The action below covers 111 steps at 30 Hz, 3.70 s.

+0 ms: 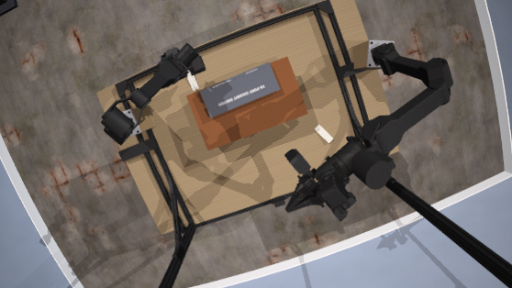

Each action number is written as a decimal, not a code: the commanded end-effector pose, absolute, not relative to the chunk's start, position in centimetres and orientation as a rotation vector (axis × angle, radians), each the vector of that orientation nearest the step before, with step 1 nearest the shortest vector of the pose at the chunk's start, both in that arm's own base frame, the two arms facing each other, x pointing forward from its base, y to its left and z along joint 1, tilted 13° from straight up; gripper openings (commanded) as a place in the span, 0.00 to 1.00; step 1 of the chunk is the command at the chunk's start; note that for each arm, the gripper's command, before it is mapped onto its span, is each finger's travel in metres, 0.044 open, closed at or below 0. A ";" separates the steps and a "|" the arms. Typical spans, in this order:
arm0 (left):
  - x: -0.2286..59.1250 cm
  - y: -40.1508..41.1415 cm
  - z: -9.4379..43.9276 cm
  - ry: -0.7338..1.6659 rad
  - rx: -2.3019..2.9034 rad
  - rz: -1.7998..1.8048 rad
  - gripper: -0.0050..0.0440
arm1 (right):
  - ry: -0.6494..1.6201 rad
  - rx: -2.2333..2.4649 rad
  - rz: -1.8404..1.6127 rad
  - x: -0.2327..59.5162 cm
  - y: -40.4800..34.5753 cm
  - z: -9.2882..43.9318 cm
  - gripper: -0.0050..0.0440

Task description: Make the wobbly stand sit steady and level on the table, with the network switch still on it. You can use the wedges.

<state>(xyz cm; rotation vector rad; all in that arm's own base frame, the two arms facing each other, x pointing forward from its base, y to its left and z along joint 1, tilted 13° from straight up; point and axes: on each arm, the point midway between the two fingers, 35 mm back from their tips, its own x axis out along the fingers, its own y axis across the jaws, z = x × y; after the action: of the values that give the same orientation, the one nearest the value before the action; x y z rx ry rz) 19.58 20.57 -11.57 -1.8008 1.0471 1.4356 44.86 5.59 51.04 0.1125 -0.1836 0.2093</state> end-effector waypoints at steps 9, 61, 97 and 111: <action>19.6 20.6 -11.6 1.047 -1.801 1.436 0.59 | -0.420 0.097 0.205 40.6 5.0 58.7 0.10; 19.6 20.6 -11.6 1.047 -1.801 1.436 0.59 | -1.471 0.066 0.112 10.1 1.3 79.1 0.10; 19.6 20.6 -11.6 1.047 -1.801 1.436 0.59 | -0.337 0.092 0.185 42.9 5.1 55.9 0.10; 19.6 20.6 -11.6 1.047 -1.801 1.436 0.59 | 0.020 0.113 0.187 47.4 5.7 44.6 0.10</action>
<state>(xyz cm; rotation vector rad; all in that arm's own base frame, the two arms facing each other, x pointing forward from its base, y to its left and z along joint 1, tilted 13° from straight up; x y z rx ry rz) 19.58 20.57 -11.57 -1.8007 1.0469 1.4355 47.26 5.69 45.64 0.1099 -0.0134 0.1866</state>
